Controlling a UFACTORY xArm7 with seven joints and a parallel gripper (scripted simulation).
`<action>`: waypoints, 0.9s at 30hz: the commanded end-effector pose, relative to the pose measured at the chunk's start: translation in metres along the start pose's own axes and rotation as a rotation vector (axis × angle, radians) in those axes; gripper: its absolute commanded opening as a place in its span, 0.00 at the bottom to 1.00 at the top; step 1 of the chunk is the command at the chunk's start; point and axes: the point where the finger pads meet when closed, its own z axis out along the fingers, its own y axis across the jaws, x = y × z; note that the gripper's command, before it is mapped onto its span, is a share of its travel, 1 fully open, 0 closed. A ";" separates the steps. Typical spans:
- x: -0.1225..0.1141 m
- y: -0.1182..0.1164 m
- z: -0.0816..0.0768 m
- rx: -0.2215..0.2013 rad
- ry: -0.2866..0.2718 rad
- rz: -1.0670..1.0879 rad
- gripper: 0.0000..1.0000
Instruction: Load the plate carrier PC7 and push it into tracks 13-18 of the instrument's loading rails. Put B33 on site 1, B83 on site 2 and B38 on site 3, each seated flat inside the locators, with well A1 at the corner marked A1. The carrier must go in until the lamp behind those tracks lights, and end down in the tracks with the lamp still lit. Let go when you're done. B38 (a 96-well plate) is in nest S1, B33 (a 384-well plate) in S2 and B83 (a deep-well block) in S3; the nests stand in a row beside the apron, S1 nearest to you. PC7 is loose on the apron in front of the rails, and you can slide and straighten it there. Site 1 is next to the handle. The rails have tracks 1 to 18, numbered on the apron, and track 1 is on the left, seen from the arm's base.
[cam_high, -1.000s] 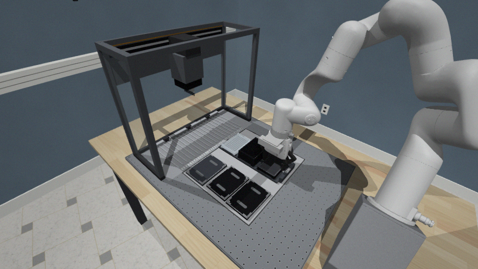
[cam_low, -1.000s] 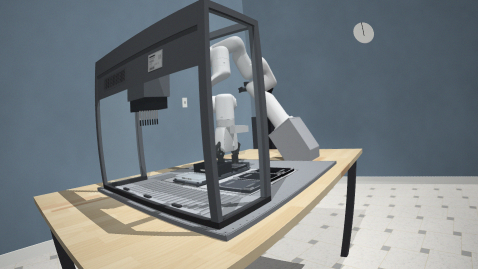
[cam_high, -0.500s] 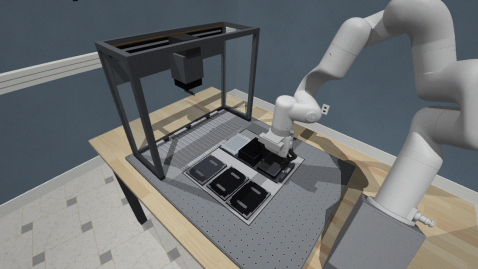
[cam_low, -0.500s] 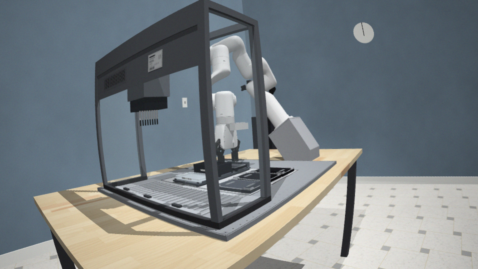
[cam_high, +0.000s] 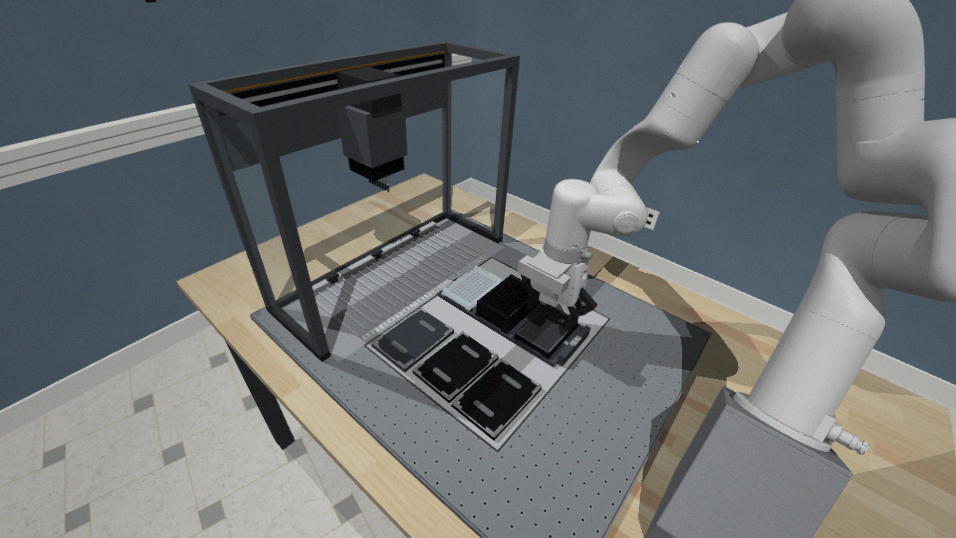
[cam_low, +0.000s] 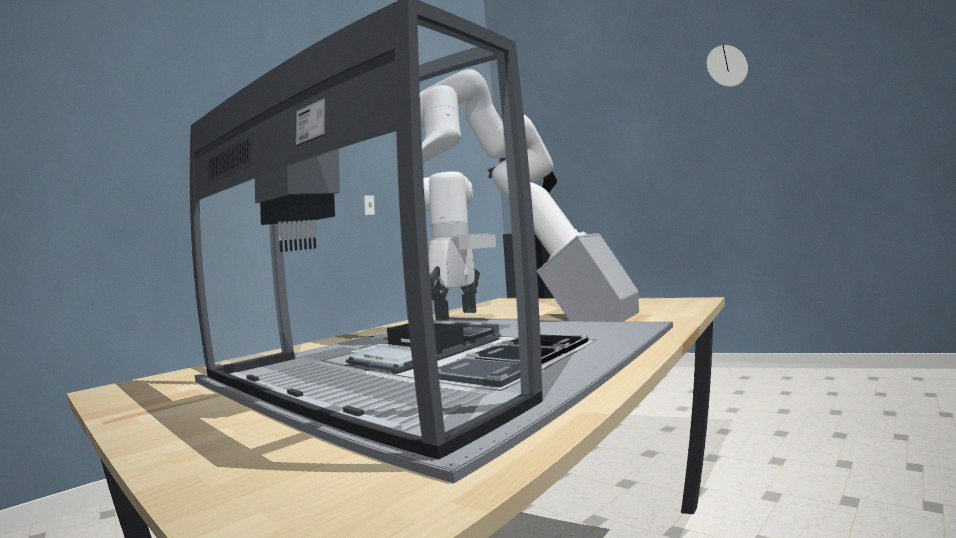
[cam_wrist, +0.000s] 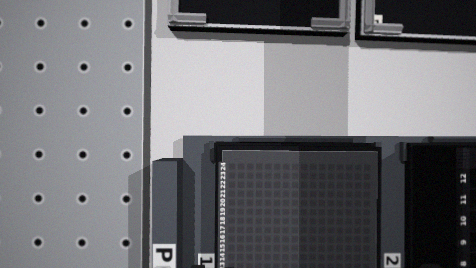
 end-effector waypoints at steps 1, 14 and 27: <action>0.001 0.001 -0.006 -0.003 0.001 0.000 1.00; 0.001 0.001 -0.025 -0.003 0.001 0.000 1.00; 0.001 0.001 -0.043 -0.003 0.001 -0.001 1.00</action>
